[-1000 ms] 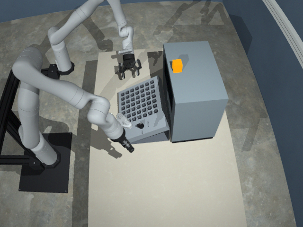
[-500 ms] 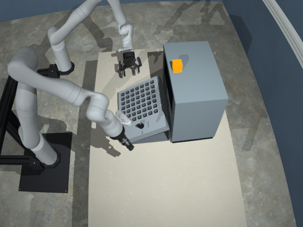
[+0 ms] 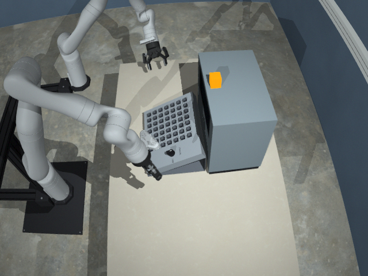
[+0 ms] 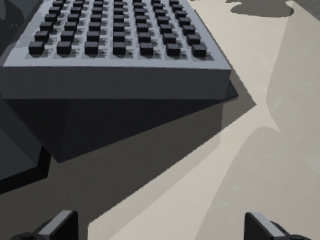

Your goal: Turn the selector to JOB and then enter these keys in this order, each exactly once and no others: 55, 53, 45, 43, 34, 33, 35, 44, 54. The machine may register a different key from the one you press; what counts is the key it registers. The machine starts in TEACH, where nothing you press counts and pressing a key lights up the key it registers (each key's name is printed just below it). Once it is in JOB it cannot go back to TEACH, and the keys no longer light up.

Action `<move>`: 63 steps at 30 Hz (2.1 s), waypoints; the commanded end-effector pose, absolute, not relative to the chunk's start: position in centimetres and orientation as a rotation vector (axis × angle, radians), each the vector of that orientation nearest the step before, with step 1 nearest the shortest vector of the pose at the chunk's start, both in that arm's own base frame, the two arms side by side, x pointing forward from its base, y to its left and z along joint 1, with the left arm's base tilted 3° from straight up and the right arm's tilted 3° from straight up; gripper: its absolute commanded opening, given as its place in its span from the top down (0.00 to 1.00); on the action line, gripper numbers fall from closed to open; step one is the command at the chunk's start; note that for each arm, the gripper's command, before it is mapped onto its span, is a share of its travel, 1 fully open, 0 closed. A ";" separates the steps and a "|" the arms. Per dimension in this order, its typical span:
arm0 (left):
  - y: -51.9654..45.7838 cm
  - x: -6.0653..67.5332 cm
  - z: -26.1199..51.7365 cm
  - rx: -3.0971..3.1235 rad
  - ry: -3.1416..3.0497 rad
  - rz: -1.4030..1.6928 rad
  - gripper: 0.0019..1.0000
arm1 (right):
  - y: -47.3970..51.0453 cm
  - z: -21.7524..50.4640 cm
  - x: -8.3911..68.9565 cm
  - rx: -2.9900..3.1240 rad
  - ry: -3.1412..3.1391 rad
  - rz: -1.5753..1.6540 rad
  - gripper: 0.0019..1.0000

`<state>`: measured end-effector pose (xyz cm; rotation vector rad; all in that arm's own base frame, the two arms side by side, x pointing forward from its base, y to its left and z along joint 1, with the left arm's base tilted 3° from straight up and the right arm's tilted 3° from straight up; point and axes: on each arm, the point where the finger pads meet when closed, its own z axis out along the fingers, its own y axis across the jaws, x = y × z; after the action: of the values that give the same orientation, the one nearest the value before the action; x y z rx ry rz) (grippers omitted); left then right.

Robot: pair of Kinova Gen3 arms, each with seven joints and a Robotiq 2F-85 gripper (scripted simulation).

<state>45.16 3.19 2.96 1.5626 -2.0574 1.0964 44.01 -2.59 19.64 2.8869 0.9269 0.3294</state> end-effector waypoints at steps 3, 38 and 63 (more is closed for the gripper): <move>9.6 43.7 4.5 1.614 -2.142 1.061 0.00 | -2.4 19.6 44.1 2.894 0.911 0.335 0.00; 26.4 34.7 8.7 1.817 -2.326 0.823 0.00 | 5.3 17.5 44.6 3.117 0.164 0.454 0.00; 35.6 25.2 12.2 1.971 -2.379 0.572 0.00 | 16.5 14.4 45.5 3.088 -1.002 0.582 0.00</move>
<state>26.11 34.83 11.81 1.9572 -2.3750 0.5975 45.20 15.01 14.81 3.1439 -0.8366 0.5602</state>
